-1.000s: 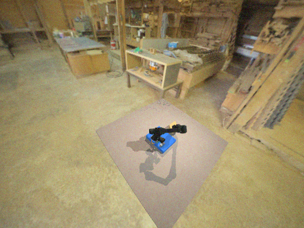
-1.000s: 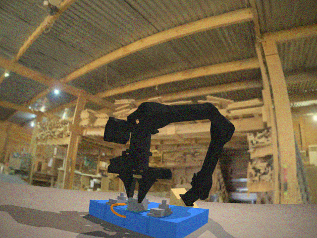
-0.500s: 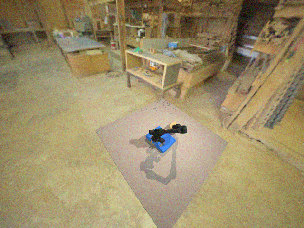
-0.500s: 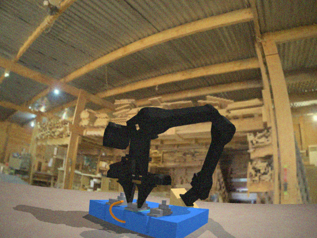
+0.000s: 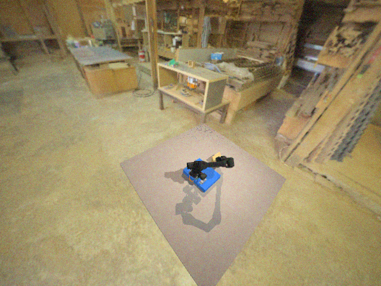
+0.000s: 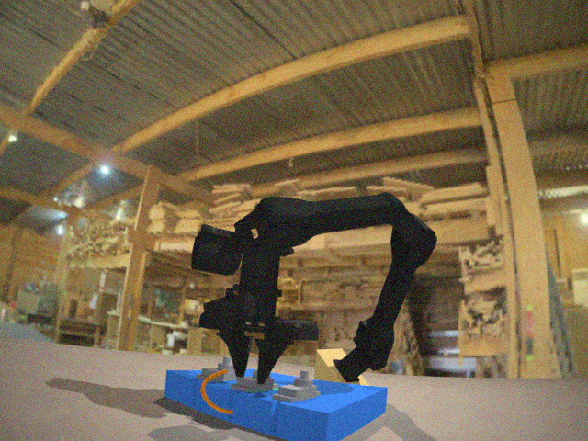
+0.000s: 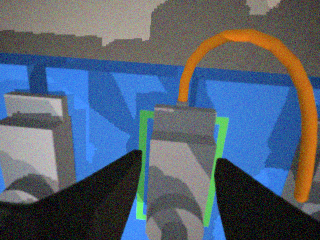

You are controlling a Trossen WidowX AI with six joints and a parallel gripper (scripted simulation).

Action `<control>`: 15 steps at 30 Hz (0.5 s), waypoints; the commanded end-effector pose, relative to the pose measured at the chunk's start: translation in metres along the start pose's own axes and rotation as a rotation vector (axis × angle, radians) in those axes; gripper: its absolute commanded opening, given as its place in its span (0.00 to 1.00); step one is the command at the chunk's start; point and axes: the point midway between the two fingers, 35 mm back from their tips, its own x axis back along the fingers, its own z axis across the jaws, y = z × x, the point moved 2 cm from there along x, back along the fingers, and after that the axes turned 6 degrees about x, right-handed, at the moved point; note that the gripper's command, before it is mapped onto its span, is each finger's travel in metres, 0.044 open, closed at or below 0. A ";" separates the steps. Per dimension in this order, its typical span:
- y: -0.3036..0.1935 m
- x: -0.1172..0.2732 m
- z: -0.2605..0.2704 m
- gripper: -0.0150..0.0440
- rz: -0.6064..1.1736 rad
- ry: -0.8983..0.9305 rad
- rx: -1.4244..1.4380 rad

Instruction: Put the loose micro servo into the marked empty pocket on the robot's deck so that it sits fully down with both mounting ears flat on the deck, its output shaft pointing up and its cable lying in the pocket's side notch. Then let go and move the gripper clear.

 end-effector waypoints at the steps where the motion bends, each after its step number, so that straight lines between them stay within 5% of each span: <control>1: 0.000 0.020 -0.001 0.57 -0.003 -0.005 0.002; 6: 0.001 0.030 0.000 0.57 -0.003 -0.005 0.002; 15: -0.088 0.084 0.004 0.97 -0.001 -0.014 -0.005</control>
